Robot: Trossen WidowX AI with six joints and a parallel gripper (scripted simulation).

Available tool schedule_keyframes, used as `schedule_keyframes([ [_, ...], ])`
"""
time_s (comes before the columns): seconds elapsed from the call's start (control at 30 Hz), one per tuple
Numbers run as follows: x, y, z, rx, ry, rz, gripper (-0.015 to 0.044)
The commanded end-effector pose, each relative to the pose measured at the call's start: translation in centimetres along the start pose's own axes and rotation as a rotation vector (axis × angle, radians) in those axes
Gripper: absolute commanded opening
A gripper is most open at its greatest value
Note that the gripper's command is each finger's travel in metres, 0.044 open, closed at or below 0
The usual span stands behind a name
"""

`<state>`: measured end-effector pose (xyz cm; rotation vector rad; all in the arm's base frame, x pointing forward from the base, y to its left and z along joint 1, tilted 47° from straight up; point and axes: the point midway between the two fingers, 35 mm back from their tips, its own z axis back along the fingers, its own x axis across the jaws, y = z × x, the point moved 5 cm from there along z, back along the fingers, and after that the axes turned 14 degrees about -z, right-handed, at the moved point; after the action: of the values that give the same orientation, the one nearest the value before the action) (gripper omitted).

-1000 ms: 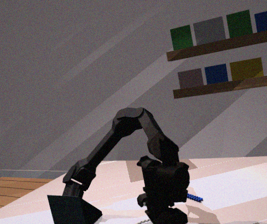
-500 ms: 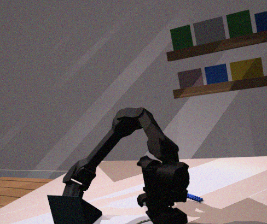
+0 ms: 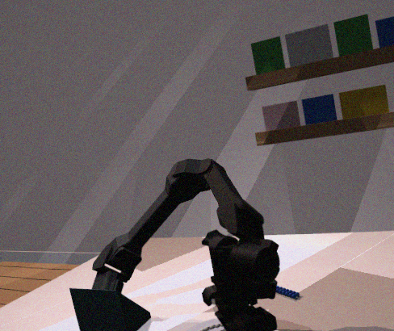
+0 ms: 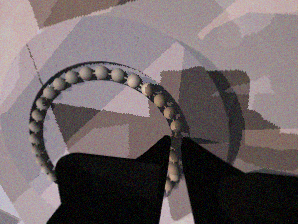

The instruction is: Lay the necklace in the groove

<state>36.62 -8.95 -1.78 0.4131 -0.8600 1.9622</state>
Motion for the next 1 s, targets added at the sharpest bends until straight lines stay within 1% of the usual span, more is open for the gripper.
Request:
schedule_keyframes([
  [0.0,0.01,-0.02,0.04,0.0,0.0,0.001,0.0],
  [0.67,-0.56,-0.15,0.61,-0.006,-0.002,-0.007,0.0],
  [0.93,-0.55,-0.16,-0.22,-0.006,-0.003,-0.007,0.0],
  [0.97,-0.55,-0.18,0.1,-0.002,0.0,-0.001,0.0026],
])
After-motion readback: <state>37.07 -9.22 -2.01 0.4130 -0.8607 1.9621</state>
